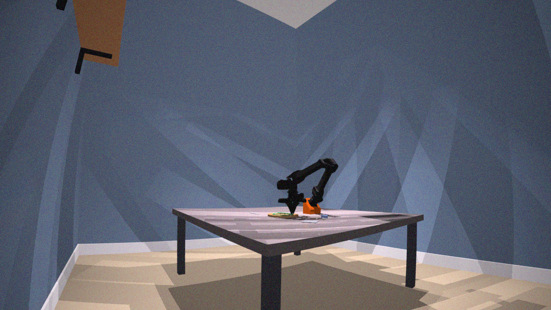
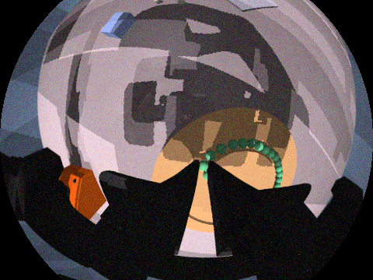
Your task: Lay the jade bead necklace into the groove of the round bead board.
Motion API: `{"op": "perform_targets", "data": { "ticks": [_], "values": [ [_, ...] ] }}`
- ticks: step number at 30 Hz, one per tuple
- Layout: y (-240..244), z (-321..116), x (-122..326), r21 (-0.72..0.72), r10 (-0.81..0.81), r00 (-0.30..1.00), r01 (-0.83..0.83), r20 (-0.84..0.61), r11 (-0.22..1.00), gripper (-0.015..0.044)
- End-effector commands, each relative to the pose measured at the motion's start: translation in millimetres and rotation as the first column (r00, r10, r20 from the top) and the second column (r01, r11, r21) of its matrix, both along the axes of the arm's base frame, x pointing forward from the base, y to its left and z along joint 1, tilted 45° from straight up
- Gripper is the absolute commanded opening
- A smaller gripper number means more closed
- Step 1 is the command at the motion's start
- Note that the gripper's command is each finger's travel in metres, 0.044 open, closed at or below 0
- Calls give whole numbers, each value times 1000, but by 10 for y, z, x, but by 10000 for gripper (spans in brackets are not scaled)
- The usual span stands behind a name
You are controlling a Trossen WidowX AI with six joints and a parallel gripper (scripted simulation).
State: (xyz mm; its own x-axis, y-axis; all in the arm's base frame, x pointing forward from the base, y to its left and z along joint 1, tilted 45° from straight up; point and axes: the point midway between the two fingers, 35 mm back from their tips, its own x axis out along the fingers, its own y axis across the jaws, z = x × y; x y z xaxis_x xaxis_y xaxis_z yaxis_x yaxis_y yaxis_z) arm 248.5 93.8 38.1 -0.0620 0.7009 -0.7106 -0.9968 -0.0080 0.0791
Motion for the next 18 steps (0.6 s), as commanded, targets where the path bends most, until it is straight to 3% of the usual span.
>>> {"op": "perform_targets", "data": {
  "ticks": [1,15,18],
  "values": [
    [-41,37,6,-1,-1,1000,1,2,1000,0],
    [37,-16,-26,0,-1,1000,1,2,1000,0],
    [10,4,-4,-2,0,1000,0,9,1000,79]
  ]
}}
